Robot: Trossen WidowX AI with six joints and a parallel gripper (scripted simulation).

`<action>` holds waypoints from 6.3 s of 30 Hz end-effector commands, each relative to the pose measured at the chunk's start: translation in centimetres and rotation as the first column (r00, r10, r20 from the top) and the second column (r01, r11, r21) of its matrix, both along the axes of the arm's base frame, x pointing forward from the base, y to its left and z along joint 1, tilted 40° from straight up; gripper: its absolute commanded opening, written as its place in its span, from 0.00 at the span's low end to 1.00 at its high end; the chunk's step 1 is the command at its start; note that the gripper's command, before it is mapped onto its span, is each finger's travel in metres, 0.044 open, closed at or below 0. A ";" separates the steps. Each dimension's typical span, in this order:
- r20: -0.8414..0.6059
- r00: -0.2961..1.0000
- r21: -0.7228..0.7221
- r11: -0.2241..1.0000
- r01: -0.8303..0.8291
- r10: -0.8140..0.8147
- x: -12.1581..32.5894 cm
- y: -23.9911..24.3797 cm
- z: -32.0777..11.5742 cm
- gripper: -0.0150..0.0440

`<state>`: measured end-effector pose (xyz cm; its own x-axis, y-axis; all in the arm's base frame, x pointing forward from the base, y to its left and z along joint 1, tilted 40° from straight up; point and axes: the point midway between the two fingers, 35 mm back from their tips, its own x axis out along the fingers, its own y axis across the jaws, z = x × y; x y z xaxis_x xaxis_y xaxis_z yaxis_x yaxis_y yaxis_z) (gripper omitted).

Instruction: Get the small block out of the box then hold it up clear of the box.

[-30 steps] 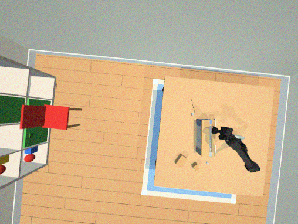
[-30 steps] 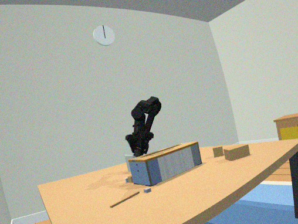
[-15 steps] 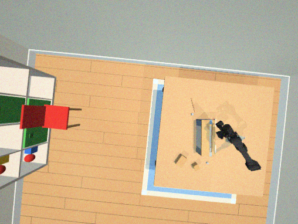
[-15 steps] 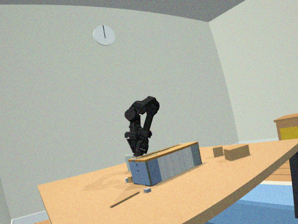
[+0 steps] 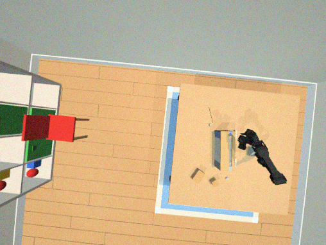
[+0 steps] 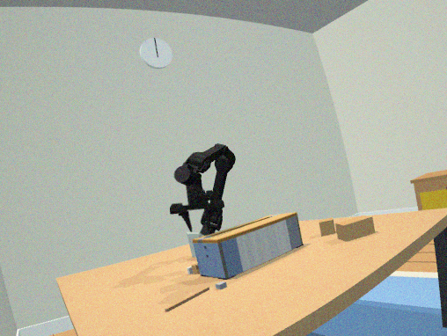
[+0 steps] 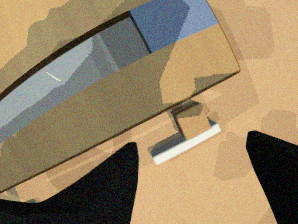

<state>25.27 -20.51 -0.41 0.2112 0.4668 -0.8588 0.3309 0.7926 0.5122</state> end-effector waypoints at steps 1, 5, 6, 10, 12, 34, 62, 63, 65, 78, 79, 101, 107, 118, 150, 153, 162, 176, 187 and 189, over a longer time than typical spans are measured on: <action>-0.442 0.631 0.121 0.655 0.746 -0.637 -0.7 -1.2 -0.3 0.74; -0.585 0.400 0.078 0.442 0.894 -0.706 -0.9 -1.5 -0.5 0.74; -0.617 0.339 0.061 0.386 0.920 -0.710 -1.0 -1.6 -0.5 0.74; -0.729 0.083 -0.034 0.157 0.987 -0.680 -1.3 -1.9 -0.7 0.74; -0.773 -0.044 -0.092 0.043 0.995 -0.633 -1.5 -2.1 -0.7 0.74; -0.710 -0.696 -0.655 -0.458 0.601 0.102 -2.4 -3.3 -1.1 0.74; -0.711 -0.695 -0.655 -0.457 0.602 0.103 -1.6 3.4 -9.0 0.74; -0.711 -0.695 -0.655 -0.457 0.602 0.103 -1.6 3.5 -9.1 0.74; -0.711 -0.695 -0.655 -0.457 0.602 0.103 -1.6 3.7 -9.4 0.74; -0.713 -0.694 -0.653 -0.457 0.604 0.102 -1.4 4.9 -11.1 0.74; -0.713 -0.694 -0.653 -0.457 0.604 0.101 -1.4 5.0 -11.2 0.74; -0.712 -0.694 -0.655 -0.456 0.603 0.105 -1.2 6.5 -13.0 0.51; -0.723 -0.686 -0.638 -0.463 0.616 0.083 -1.2 6.1 -12.9 0.31; -0.714 -0.694 -0.651 -0.459 0.605 0.098 -1.6 2.5 -8.3 0.25; -0.470 -0.732 -0.780 -0.621 0.082 0.494 -4.4 0.2 2.0 0.25; -0.460 -0.722 -0.781 -0.622 0.053 0.516 -4.6 0.2 2.5 0.25; -0.460 -0.722 -0.781 -0.622 0.053 0.516 -4.6 0.2 2.5 0.25; -0.460 -0.722 -0.781 -0.622 0.053 0.516 -4.6 0.2 2.5 0.25; -0.460 -0.722 -0.781 -0.622 0.053 0.516 -4.6 0.2 2.5 0.25; -0.460 -0.722 -0.781 -0.622 0.053 0.516 -4.6 0.2 2.5 0.25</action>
<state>20.74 -20.36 2.10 0.4676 0.3239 -0.8225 -0.5455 -0.6264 -0.5568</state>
